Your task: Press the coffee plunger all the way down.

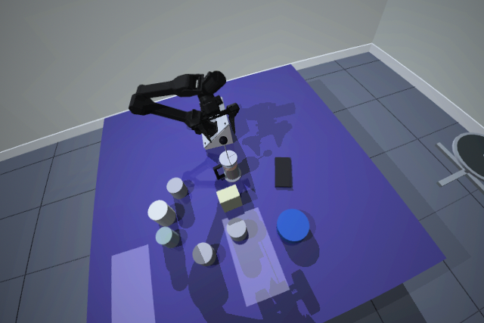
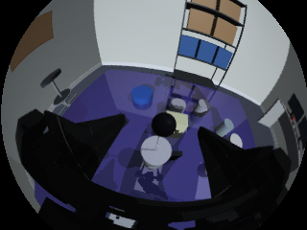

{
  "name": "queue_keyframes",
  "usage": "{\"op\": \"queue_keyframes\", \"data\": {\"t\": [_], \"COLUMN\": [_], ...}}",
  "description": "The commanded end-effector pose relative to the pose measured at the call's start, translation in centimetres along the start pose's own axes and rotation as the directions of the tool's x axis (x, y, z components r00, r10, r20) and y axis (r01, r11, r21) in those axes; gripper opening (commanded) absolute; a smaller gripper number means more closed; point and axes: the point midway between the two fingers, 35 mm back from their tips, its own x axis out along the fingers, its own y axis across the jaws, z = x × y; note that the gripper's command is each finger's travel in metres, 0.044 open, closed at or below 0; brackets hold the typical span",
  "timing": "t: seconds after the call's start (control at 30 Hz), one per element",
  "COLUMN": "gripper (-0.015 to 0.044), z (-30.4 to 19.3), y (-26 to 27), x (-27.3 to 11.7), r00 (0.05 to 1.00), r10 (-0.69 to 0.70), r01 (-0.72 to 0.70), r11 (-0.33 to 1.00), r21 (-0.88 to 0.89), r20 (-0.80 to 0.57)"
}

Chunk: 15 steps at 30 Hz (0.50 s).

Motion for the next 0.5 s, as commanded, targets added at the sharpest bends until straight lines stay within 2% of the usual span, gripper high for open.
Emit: {"op": "queue_keyframes", "data": {"t": [0.0, 0.2, 0.47], "gripper": [0.0440, 0.0440, 0.0230], "z": [0.00, 0.02, 0.02], "y": [-0.15, -0.27, -0.27], "x": [0.64, 1.31, 1.31], "r00": [1.000, 1.000, 1.000], "r10": [0.001, -0.002, -0.002], "r01": [-0.001, 0.002, 0.002], "r11": [1.000, 1.000, 1.000], "r21": [0.003, 0.003, 0.003], "r20": [0.003, 0.006, 0.006]}}
